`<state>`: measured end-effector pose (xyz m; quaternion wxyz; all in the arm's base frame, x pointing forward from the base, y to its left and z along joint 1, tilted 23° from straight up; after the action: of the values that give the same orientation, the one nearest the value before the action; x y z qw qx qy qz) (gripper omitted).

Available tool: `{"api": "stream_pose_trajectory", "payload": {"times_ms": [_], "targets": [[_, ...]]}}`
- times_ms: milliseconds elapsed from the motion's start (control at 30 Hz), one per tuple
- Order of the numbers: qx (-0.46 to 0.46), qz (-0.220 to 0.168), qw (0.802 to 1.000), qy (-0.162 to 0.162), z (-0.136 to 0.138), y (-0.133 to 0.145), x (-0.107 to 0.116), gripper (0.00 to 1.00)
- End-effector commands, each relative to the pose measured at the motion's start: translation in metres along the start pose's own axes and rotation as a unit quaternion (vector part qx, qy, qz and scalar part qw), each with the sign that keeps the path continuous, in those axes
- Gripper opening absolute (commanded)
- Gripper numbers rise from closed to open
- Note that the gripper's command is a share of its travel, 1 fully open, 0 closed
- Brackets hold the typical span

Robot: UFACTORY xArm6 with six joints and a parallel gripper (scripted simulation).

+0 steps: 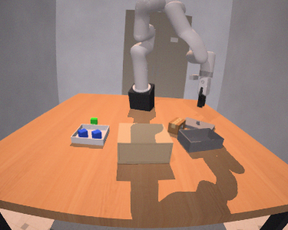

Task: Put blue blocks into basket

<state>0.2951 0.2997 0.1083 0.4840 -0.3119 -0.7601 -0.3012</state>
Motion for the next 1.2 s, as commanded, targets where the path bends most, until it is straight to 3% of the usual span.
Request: {"api": "stream_pose_trajectory", "payload": {"times_ms": [0, 333, 633, 1167], "targets": [[0.000, -0.002, 1.000, 0.000, 0.000, 0.002, -0.015, 0.44], [0.000, -0.002, 1.000, 0.000, 0.000, 0.002, -0.050, 0.44], [0.000, -0.002, 1.000, 0.000, 0.000, 0.002, -0.067, 0.44], [0.000, -0.002, 1.000, 0.000, 0.000, 0.002, -0.077, 0.44]]}}
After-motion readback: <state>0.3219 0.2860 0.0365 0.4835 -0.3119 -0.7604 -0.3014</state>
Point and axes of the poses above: the point where the finger pads meet when closed, its own x axis back along the fingers, its own z axis across the jaws, y = z × x, the point moved 7 cm from there along x, back along the fingers, and after that the axes turned 4 degrees about -x, right-handed, at the moved point
